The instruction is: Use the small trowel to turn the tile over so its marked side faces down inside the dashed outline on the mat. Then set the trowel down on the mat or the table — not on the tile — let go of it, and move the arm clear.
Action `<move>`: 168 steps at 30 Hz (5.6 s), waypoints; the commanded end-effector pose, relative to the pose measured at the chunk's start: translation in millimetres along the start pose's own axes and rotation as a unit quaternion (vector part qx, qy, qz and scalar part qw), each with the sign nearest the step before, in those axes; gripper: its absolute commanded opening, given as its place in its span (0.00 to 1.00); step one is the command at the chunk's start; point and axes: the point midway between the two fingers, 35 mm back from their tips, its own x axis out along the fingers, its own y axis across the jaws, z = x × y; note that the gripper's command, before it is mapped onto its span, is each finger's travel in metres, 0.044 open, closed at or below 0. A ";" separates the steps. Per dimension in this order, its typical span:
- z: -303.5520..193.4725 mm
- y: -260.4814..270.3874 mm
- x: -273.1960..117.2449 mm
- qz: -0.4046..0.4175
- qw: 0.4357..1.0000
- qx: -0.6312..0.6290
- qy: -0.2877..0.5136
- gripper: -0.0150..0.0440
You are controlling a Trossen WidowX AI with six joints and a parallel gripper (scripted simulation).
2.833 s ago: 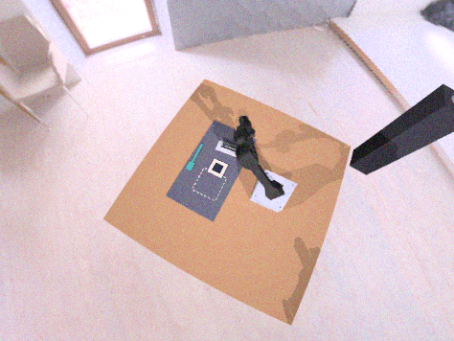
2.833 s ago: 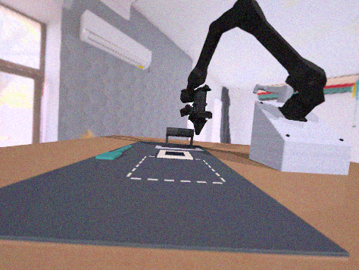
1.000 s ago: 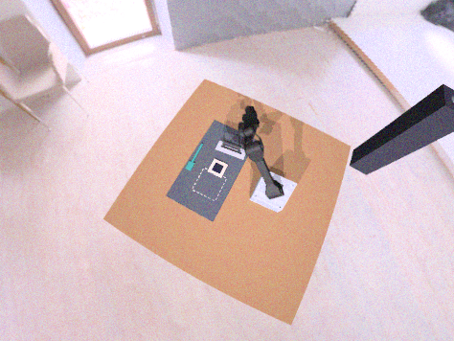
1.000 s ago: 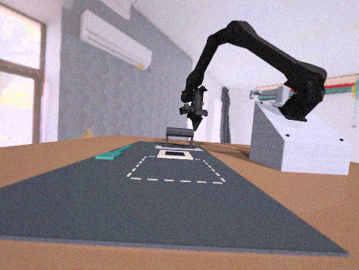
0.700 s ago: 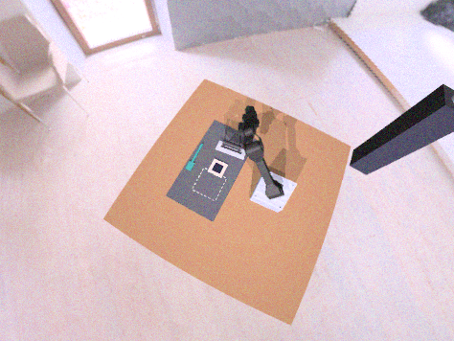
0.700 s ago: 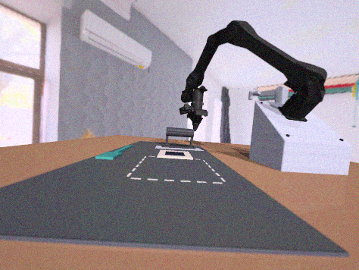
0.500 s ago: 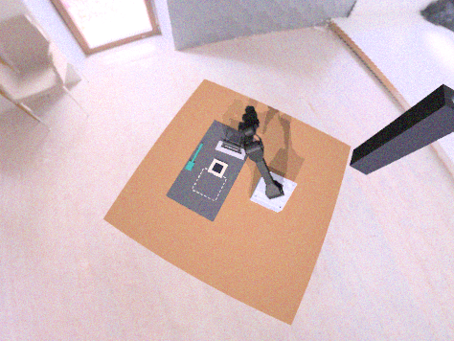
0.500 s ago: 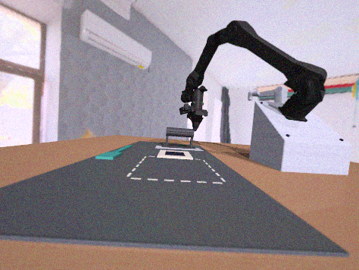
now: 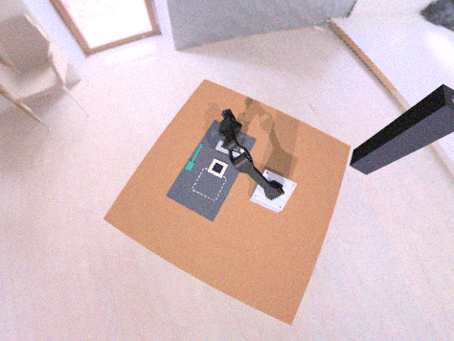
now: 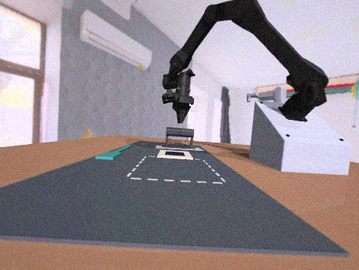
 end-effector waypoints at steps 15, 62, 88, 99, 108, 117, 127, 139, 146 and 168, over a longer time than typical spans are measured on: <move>-0.3 1.9 18.4 0.007 1.000 0.016 0.001 0.71; -0.3 1.9 45.3 0.007 1.000 0.006 0.000 0.47; -0.3 1.9 45.3 0.007 0.932 -0.363 -0.003 0.47; -0.3 1.9 45.3 0.007 0.867 -0.499 -0.004 0.47; -0.3 1.9 45.3 0.007 0.865 -0.501 -0.004 0.47; -0.3 1.9 45.3 0.007 0.865 -0.501 -0.004 0.71; -0.3 1.9 45.3 0.007 0.865 -0.501 -0.004 0.71; -2.8 2.4 -0.5 0.007 0.865 -0.501 -0.003 0.71; -1.6 1.5 -8.8 0.003 0.867 -0.499 -0.009 0.76; -3.5 -19.8 -4.1 -0.061 0.941 -0.331 -0.040 0.76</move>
